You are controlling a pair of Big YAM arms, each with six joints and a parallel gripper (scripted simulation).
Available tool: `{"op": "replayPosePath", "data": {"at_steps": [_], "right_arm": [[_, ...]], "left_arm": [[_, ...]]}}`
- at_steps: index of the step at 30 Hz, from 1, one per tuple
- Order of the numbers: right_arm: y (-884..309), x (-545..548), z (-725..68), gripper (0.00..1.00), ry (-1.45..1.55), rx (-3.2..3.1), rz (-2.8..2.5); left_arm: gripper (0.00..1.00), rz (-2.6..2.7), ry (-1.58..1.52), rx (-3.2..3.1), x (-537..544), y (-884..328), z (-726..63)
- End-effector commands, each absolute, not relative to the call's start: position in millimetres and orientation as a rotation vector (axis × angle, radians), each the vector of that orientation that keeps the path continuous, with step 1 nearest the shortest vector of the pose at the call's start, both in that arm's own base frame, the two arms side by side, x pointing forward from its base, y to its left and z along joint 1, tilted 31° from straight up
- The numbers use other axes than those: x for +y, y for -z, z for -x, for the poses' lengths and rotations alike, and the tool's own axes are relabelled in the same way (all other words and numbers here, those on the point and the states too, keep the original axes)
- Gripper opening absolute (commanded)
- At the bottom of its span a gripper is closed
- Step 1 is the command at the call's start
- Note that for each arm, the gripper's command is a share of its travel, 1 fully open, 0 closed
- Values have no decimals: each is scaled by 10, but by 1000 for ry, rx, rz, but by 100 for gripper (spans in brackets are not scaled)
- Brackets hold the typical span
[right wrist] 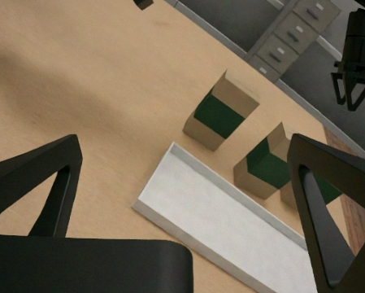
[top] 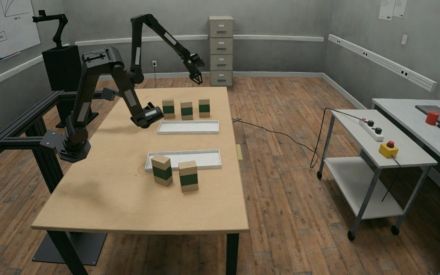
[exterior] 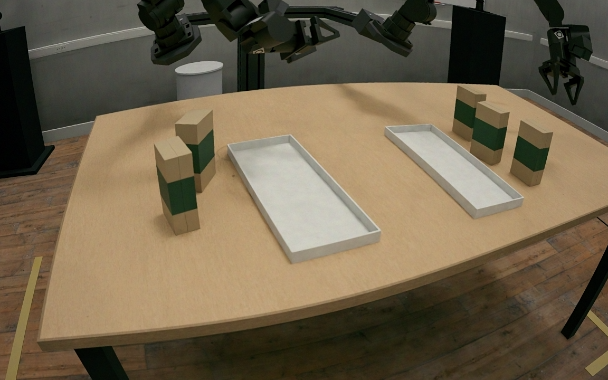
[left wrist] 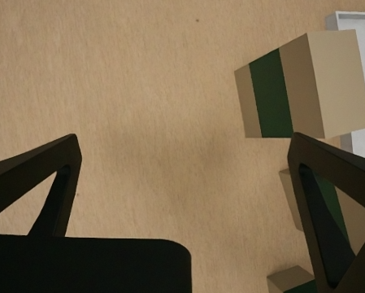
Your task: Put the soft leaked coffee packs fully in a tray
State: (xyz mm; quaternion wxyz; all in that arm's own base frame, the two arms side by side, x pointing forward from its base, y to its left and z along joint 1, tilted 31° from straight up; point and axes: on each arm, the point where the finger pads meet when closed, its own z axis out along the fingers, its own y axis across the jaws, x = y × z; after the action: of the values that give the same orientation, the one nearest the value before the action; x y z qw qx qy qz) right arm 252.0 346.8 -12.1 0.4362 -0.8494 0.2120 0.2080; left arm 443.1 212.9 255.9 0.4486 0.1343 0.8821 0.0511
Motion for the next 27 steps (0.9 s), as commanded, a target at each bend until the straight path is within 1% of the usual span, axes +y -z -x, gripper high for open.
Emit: {"op": "replayPosePath", "data": {"at_steps": [1,17,18,27], "right_arm": [[99,3485,-2522,100,-515,520,2111],[99,3485,-2522,100,-515,520,2111],[6,3381,-2625,76,-481,577,2075],[-277,2740,-2893,76,-402,960,1877]], "left_arm": [[100,-335,-134,2174,2130,-2610,-4436],[100,-335,-134,2174,2130,-2610,-4436],[76,-316,-147,2206,2017,-2605,-4351],[76,-126,-350,2493,1713,-2210,-3783]]}}
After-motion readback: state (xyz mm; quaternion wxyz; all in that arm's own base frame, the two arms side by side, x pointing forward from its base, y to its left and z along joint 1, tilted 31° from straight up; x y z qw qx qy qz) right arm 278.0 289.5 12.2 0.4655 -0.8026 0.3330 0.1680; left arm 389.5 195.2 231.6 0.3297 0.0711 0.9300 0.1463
